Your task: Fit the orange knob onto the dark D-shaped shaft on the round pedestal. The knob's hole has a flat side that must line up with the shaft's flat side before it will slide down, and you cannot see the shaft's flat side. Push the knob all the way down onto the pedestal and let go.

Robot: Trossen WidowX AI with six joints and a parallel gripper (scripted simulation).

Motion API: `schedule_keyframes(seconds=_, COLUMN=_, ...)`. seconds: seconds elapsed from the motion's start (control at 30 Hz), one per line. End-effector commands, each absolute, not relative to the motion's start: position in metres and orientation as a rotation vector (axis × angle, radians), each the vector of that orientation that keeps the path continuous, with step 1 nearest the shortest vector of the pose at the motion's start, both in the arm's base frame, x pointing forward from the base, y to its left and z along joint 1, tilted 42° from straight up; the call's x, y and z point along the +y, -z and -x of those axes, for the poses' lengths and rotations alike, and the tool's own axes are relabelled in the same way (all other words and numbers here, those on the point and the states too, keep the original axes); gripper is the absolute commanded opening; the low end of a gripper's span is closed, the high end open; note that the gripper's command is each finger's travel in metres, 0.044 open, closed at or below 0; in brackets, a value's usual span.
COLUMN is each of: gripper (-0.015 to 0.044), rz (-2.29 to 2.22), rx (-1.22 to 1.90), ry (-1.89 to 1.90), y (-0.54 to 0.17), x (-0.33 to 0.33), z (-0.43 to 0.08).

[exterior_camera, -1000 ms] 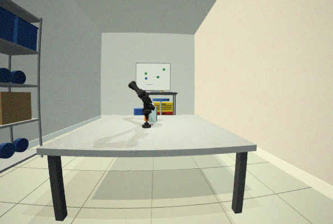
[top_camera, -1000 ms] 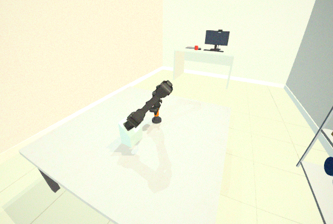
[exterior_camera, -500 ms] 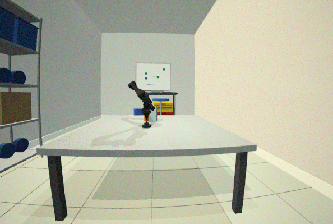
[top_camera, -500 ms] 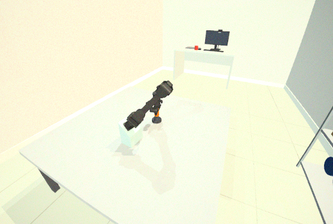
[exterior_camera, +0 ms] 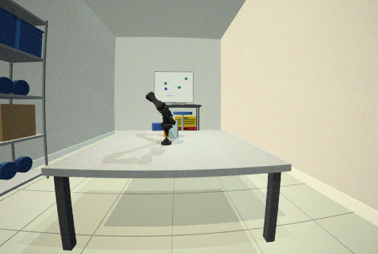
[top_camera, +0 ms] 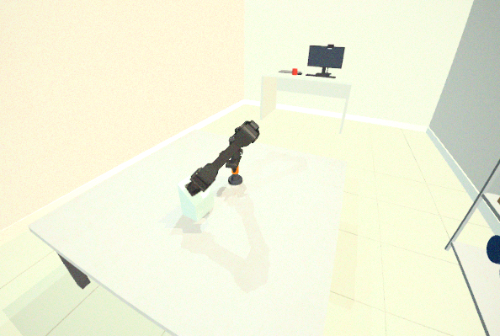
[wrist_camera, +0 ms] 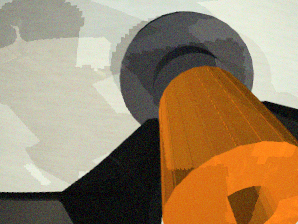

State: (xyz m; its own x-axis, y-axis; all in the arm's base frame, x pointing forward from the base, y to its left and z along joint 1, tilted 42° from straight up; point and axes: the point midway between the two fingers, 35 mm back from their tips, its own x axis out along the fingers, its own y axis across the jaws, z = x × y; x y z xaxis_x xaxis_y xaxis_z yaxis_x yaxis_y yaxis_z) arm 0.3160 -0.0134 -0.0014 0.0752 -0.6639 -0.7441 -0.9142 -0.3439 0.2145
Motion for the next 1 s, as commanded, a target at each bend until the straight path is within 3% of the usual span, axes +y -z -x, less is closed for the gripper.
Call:
schedule_keyframes(seconds=0.0, gripper=0.0000, rz=2.126, rx=1.539, ry=-1.275, y=0.0034, x=-0.0130, z=-0.3148)
schedule_keyframes(seconds=0.97, gripper=0.0000, rz=2.132, rx=1.536, ry=-1.285, y=0.0048, x=-0.0153, z=-0.3148)
